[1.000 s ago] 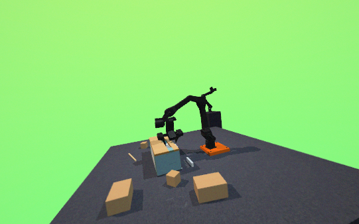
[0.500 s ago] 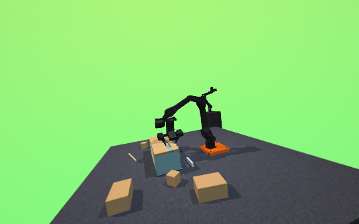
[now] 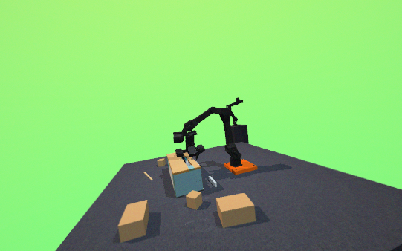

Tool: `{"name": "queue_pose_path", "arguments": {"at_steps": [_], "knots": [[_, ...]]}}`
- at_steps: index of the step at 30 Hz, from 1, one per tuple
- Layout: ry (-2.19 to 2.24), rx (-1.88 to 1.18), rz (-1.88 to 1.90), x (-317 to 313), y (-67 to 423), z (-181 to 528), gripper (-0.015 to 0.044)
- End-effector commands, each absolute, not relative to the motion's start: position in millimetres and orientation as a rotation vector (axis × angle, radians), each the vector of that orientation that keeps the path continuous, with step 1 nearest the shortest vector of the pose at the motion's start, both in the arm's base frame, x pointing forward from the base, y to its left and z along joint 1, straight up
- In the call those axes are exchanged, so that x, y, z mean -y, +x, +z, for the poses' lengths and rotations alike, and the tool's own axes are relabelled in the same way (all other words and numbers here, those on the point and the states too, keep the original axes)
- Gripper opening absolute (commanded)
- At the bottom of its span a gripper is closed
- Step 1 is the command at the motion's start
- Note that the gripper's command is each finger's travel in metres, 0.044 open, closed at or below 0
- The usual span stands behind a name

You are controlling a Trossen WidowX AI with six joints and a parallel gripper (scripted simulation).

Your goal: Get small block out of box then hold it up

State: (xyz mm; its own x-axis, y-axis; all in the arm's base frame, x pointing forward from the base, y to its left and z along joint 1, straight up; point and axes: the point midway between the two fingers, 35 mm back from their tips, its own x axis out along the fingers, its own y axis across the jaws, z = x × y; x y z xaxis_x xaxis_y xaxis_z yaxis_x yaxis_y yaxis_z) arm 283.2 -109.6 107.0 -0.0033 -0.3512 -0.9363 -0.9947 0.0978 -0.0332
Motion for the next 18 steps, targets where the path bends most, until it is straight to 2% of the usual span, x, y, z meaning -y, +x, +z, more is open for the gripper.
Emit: {"name": "queue_pose_path", "arguments": {"at_steps": [1,18], "knots": [[-1.394,-1.501,0.929,113.6,282.8,107.0,0.04],[-1.396,-1.503,0.928,145.9,279.7,107.5,0.04]]}}
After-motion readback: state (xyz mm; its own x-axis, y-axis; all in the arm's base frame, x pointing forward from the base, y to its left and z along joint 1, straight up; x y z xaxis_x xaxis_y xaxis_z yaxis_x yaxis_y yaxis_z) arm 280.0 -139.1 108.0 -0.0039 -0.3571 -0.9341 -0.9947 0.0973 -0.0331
